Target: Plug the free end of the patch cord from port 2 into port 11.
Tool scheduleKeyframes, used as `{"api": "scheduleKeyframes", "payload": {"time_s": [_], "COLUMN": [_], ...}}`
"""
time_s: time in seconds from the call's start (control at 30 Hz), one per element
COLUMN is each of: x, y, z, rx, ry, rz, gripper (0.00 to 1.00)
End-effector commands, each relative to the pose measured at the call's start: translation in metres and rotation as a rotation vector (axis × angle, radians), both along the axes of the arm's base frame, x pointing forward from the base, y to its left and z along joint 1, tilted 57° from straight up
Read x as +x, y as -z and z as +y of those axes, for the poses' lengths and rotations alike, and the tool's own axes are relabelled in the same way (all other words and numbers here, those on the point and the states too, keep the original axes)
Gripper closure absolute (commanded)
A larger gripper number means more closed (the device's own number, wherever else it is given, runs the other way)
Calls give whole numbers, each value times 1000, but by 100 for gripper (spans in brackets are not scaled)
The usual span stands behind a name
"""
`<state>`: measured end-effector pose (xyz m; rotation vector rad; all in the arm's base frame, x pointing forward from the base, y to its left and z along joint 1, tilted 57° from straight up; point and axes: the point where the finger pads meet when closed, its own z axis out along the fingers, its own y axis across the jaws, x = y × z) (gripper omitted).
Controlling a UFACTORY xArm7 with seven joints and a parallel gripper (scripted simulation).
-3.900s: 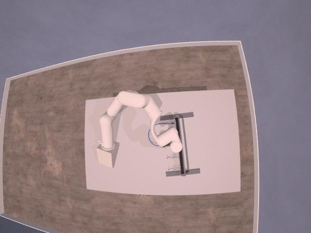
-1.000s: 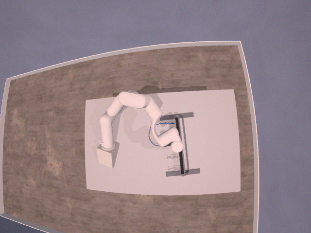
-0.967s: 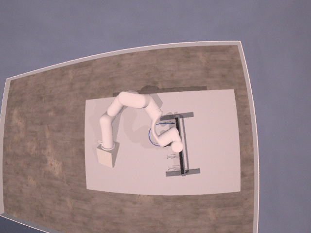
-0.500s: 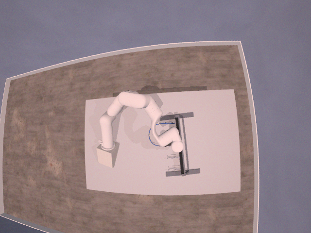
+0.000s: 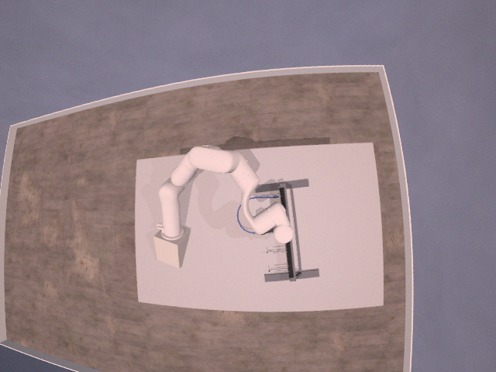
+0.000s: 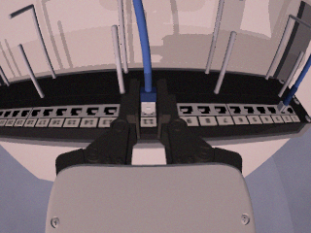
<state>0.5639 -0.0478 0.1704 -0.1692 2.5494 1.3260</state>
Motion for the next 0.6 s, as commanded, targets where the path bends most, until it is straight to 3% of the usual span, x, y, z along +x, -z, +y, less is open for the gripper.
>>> {"api": "scheduleKeyframes", "payload": {"time_s": [0.0, 0.43, 0.47, 0.57], "x": [0, 0, 0, 0], "y": [-1, -1, -1, -1], "z": [-3, -3, -2, -2], "rx": [-2, -2, -2, -2], "ry": [4, 4, 3, 3], "rz": [-2, -1, -1, -1], "gripper": [100, 100, 62, 62]}}
